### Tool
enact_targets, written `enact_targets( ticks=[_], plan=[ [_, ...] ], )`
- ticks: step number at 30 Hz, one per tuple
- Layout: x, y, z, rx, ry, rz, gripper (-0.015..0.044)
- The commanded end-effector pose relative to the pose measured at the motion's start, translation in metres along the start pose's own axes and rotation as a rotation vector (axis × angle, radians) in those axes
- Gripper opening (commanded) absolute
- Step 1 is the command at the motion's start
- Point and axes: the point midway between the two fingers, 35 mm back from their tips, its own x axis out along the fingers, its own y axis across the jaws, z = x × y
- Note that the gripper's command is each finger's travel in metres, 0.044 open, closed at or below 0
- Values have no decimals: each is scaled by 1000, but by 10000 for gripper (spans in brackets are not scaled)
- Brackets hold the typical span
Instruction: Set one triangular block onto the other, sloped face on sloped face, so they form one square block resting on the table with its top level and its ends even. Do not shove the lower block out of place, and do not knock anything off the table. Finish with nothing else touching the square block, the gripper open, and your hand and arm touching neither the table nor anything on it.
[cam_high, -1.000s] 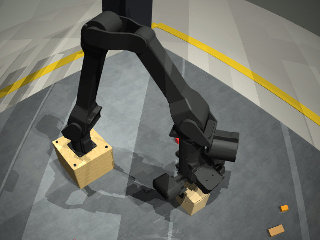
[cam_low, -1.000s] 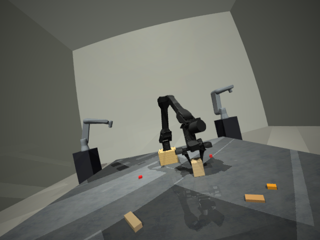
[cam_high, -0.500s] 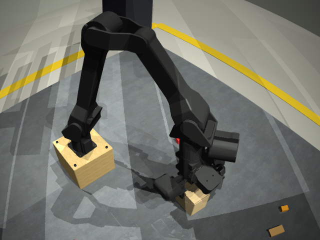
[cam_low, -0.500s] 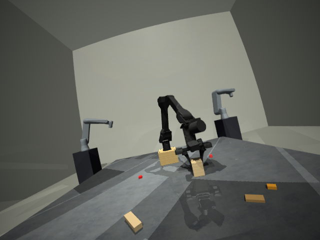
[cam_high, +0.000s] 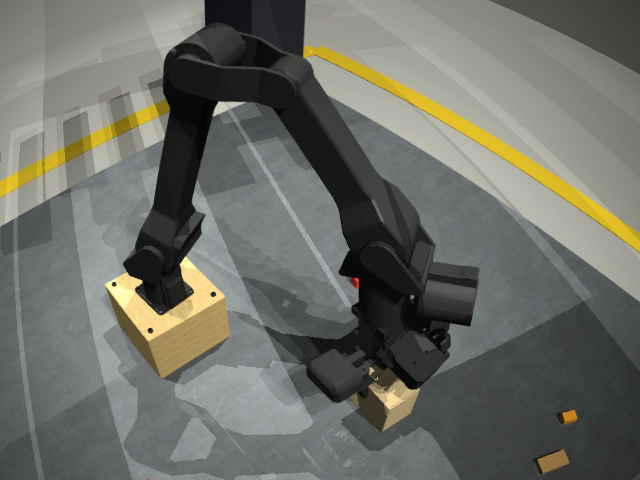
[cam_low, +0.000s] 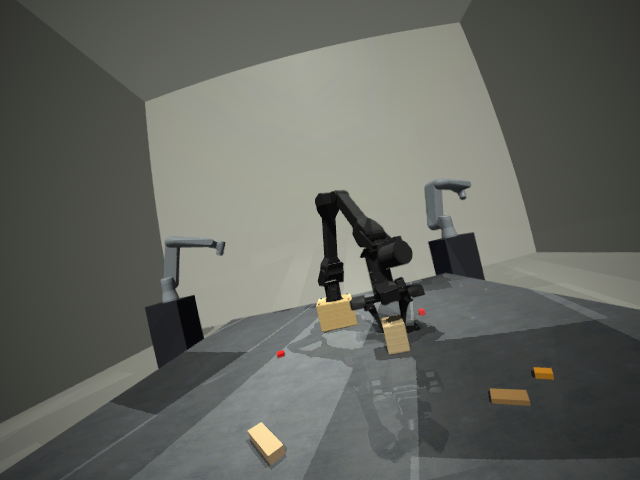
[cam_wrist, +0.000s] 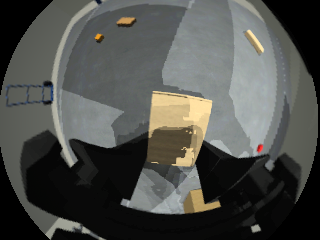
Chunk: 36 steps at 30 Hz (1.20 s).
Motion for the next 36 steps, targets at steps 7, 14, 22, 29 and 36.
enact_targets(
  ticks=[7,14,22,29,36],
  plan=[
    [0,0,0,0,0,0,26],
    [0,0,0,0,0,0,210],
    [0,0,0,0,0,0,420],
    [0,0,0,0,0,0,440],
    [-70,3,5,0,0,0,440]
  ],
)
